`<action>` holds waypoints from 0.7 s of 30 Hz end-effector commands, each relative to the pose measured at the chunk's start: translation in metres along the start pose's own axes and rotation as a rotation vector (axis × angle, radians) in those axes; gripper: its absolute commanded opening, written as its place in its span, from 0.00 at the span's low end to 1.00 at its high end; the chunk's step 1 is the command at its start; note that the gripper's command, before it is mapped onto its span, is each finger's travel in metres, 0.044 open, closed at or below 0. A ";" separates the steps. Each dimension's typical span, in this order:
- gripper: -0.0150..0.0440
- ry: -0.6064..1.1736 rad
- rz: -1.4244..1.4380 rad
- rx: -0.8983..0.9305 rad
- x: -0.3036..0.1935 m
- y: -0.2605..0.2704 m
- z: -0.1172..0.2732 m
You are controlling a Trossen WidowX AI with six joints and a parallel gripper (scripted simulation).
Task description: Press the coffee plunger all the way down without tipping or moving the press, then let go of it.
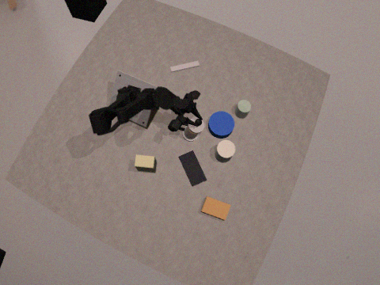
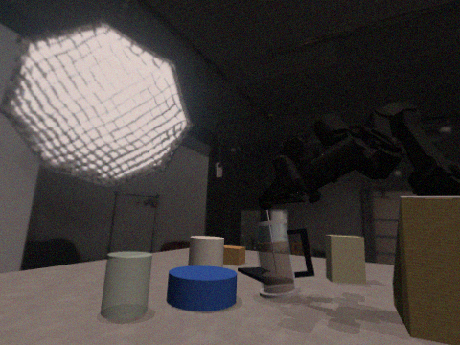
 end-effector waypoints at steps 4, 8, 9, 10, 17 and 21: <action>0.45 0.039 0.036 -0.001 -0.011 0.002 -0.005; 0.45 0.039 0.036 -0.001 -0.011 0.002 -0.005; 0.45 0.039 0.036 -0.001 -0.010 0.002 -0.005; 0.45 0.039 0.036 -0.001 -0.010 0.002 -0.005; 0.45 0.039 0.036 -0.002 -0.009 0.003 -0.005; 0.45 0.039 0.036 -0.002 -0.010 0.003 -0.006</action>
Point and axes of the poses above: the point midway between the two fingers, 35 mm back from their tips, its own z axis back along the fingers, its own y axis across the jaws, x = y × z, the point moved 2 cm from there along z, back along the fingers, and after that the axes turned 9 degrees about z, right-handed, at the moved point
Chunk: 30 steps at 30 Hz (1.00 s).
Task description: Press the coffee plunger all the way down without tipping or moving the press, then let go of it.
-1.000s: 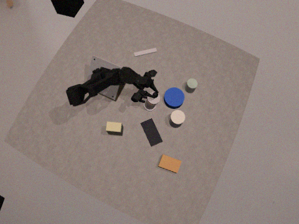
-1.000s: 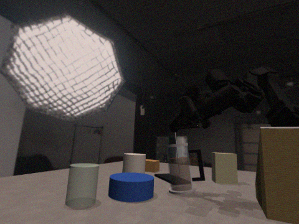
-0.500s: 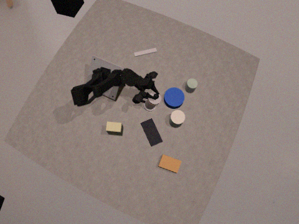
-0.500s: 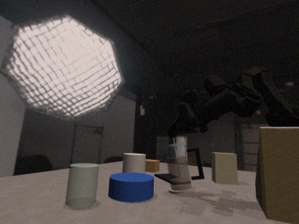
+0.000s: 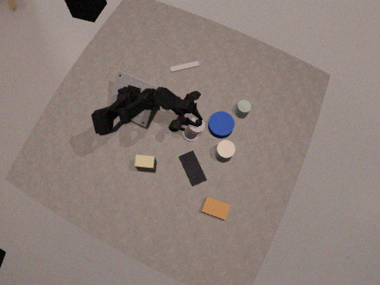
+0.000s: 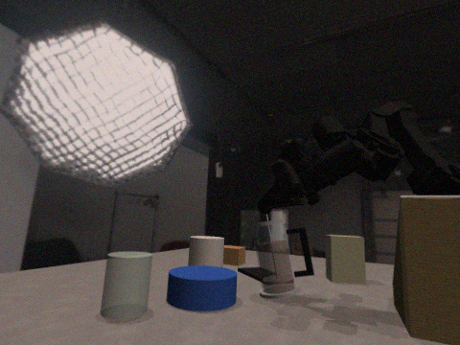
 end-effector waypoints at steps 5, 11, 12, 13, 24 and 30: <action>0.45 0.019 0.016 -0.004 -0.004 0.001 -0.002; 0.45 0.001 0.002 -0.001 0.000 0.001 -0.001; 0.45 0.001 0.002 -0.001 0.000 0.001 -0.001; 0.45 0.001 0.002 -0.001 0.000 0.001 -0.001; 0.81 0.001 0.002 -0.001 0.000 0.001 -0.001; 1.00 0.001 0.002 -0.001 0.000 0.001 -0.001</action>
Point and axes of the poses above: the point midway between the two fingers, 35 mm back from their tips, its own z axis back along the fingers, its own y axis across the jaws, x = y × z, the point moved 2 cm from there along z, back along the fingers, and after that the axes turned 9 degrees about z, right-handed, at the moved point
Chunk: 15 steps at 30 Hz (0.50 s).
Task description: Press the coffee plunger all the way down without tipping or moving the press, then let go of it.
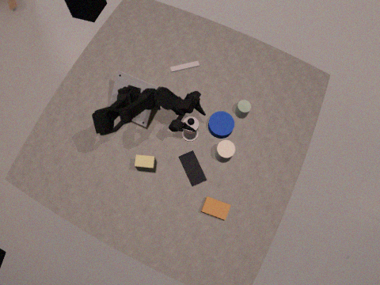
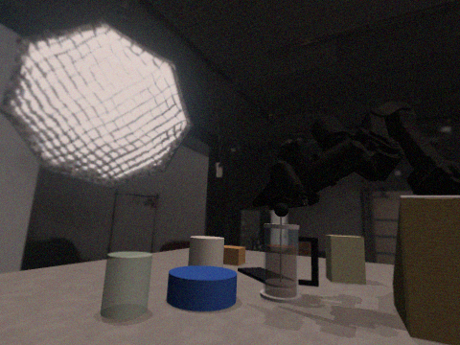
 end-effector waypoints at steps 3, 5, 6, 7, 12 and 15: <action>1.00 -0.007 -0.013 0.004 0.004 0.000 0.001; 1.00 -0.001 -0.013 0.009 0.009 0.001 0.005; 1.00 0.004 -0.013 0.012 0.013 0.001 0.008; 1.00 0.009 -0.013 0.014 0.018 0.001 0.013; 1.00 0.022 -0.002 0.013 0.043 -0.008 0.045; 1.00 0.019 0.007 0.004 0.051 -0.018 0.063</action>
Point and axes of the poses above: the point midway between the two fingers, 35 mm back from their tips, its own z axis back along the fingers, its own y axis across the jaws, x = y × z, the point moved 2 cm from there along z, back along the fingers, and after that the axes turned 9 degrees about z, right-handed, at the moved point
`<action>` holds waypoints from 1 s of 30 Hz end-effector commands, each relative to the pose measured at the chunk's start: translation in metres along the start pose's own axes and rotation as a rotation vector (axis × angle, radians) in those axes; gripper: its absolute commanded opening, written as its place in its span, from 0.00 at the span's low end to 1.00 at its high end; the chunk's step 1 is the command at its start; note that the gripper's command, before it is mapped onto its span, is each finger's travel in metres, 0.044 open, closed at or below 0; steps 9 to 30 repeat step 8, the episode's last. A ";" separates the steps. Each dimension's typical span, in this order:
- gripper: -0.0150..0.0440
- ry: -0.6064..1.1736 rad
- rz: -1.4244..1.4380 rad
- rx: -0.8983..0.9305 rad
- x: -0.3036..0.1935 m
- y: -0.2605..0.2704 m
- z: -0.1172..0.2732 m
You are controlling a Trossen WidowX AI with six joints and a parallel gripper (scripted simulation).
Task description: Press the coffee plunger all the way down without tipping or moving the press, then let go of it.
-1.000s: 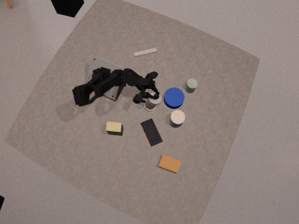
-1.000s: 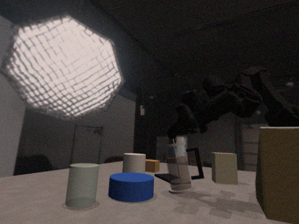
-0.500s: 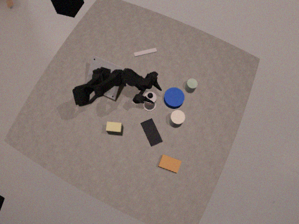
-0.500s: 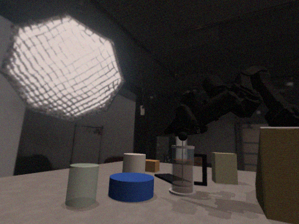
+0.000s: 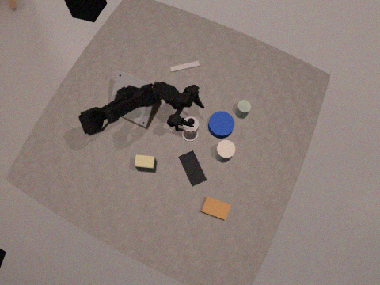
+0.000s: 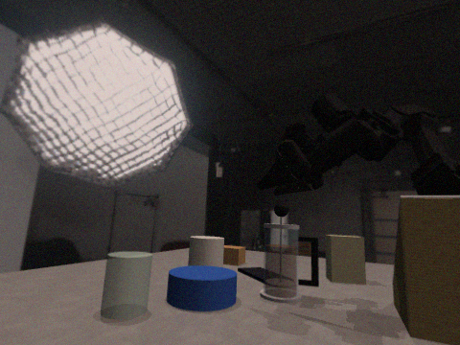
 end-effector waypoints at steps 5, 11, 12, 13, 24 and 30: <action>1.00 -0.009 -0.012 -0.027 0.026 -0.021 0.039; 1.00 -0.009 -0.011 -0.025 0.026 -0.020 0.040; 1.00 -0.009 -0.011 -0.025 0.026 -0.020 0.040; 1.00 -0.009 -0.011 -0.025 0.026 -0.020 0.040; 1.00 -0.009 -0.011 -0.025 0.026 -0.020 0.040; 1.00 -0.009 -0.011 -0.025 0.026 -0.020 0.040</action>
Point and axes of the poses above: the point midway between the two fingers, 35 mm back from their tips, its own z axis back along the fingers, its own y axis across the jaws, x = y × z, the point moved 2 cm from there along z, back along the fingers, and after that the axes turned 9 degrees about z, right-handed, at the moved point
